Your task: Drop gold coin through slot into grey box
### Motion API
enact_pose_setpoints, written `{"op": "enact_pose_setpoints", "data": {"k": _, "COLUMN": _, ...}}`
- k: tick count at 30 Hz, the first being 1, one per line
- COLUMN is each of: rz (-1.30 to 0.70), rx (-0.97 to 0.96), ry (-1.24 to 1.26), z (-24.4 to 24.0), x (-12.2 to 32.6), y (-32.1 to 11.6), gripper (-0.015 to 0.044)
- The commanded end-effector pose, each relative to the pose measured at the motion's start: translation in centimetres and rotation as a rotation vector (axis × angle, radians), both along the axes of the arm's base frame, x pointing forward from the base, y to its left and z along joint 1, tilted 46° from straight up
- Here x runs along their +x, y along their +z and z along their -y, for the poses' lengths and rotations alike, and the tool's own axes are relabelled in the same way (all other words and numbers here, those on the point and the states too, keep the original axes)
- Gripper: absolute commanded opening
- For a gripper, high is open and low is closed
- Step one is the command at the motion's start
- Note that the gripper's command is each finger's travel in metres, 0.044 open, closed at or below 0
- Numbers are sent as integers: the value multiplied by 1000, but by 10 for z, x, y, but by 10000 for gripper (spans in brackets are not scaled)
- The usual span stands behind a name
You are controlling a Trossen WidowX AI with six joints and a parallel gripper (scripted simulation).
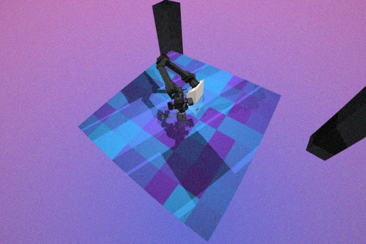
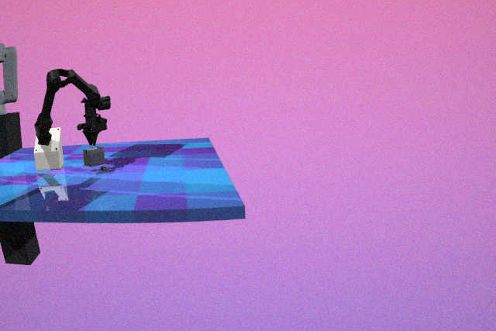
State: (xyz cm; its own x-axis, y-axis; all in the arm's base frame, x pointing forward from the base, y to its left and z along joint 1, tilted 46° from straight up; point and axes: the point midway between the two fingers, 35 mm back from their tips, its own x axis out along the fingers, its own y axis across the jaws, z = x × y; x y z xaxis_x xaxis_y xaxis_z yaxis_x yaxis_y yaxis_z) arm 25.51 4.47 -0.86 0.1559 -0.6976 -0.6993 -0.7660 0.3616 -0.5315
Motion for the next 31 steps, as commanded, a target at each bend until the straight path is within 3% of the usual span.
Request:
{"op": "enact_pose_setpoints", "data": {"k": 1, "rz": 1, "rx": 0, "ry": 0, "z": 0, "x": 0, "y": 0, "gripper": 161}}
{"op": "enact_pose_setpoints", "data": {"k": 7, "rz": 1, "rx": 0, "ry": 0, "z": 0, "x": 0, "y": 0, "gripper": 161}}
{"op": "enact_pose_setpoints", "data": {"k": 18, "rz": -4, "rx": -5, "ry": 2, "z": -30, "x": -8, "y": 31, "gripper": 440}}
{"op": "enact_pose_setpoints", "data": {"k": 31, "rz": -5, "rx": -9, "ry": 2, "z": -38, "x": -12, "y": 41, "gripper": 440}}
